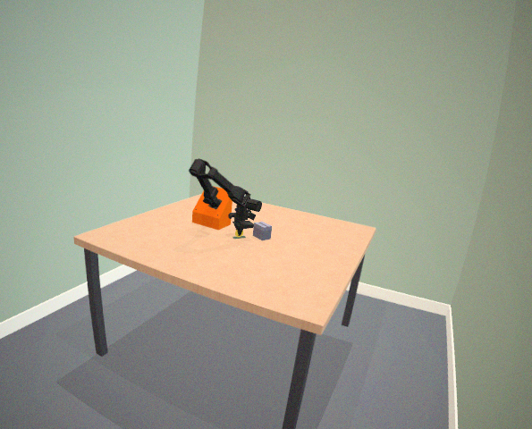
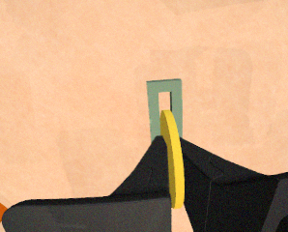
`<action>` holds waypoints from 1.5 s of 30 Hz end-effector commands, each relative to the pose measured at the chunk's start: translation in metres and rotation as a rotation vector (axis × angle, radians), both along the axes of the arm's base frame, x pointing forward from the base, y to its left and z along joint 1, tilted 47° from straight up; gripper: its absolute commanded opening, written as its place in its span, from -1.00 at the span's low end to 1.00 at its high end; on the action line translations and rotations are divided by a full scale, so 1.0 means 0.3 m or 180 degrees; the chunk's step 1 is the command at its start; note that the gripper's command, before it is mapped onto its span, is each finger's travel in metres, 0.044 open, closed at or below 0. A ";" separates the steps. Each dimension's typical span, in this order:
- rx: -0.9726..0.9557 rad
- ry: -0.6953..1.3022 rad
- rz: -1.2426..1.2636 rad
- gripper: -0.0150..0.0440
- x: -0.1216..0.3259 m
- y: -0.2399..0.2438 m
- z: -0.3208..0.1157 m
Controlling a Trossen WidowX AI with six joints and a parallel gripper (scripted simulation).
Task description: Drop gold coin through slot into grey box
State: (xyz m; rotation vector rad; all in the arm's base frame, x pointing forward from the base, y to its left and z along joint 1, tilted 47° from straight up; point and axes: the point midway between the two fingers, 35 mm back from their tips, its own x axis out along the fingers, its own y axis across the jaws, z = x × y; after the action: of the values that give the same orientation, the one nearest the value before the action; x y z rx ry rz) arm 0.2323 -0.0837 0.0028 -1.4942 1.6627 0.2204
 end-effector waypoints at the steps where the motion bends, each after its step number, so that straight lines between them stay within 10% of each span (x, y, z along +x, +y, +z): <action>1: 0.0014 -0.0017 0.0008 -0.49 0.009 0.025 0.019; 45: 0.0073 -0.0532 -0.0484 -0.49 -0.022 0.220 0.214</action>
State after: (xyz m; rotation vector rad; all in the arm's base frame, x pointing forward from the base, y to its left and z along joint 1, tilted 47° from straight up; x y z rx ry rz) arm 0.2245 -0.0189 0.0654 -1.4032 1.6423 0.1089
